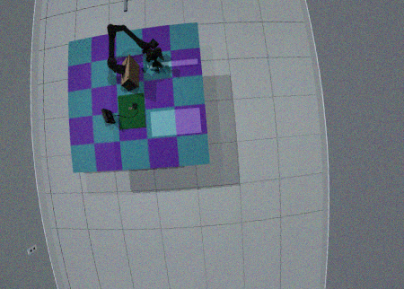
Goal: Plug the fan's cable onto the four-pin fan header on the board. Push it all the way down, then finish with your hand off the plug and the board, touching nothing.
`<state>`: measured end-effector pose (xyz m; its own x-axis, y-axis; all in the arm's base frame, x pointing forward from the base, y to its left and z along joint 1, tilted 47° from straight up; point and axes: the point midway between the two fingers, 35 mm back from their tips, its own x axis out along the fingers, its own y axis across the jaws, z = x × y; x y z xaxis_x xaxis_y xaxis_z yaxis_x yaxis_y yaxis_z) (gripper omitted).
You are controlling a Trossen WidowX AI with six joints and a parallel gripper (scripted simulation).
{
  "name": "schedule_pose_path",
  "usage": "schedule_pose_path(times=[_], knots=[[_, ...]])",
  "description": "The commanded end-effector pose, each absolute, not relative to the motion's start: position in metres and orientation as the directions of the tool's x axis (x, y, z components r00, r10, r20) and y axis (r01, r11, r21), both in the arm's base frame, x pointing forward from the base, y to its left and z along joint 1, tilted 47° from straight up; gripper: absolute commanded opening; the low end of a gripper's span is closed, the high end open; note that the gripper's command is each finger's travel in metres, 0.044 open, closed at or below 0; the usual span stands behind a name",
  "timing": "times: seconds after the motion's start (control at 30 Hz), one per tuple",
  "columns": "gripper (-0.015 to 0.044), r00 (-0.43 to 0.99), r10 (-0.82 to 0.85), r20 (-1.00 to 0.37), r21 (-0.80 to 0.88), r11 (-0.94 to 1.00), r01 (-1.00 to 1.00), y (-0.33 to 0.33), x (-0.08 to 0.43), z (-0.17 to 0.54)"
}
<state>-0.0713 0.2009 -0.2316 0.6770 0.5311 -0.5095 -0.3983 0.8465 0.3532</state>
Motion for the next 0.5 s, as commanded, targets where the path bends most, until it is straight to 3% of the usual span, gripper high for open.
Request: schedule_pose_path(times=[0.0, 0.1, 0.23, 0.37, 0.47], knots=[[0.0426, 0.677, 0.531, -0.510, 0.353, 0.847, -0.398, 0.201, -0.071, -0.232], [0.0440, 0.677, 0.531, -0.510, 0.353, 0.847, -0.398, 0.201, -0.071, -0.232], [0.0335, 0.708, 0.476, -0.521, 0.299, 0.879, -0.372, 0.206, -0.063, -0.230], [0.0230, 0.770, 0.320, -0.552, 0.148, 0.946, -0.287, 0.217, -0.039, -0.224], [0.0210, 0.796, 0.206, -0.569, 0.061, 0.976, -0.209, 0.227, -0.020, -0.218]])
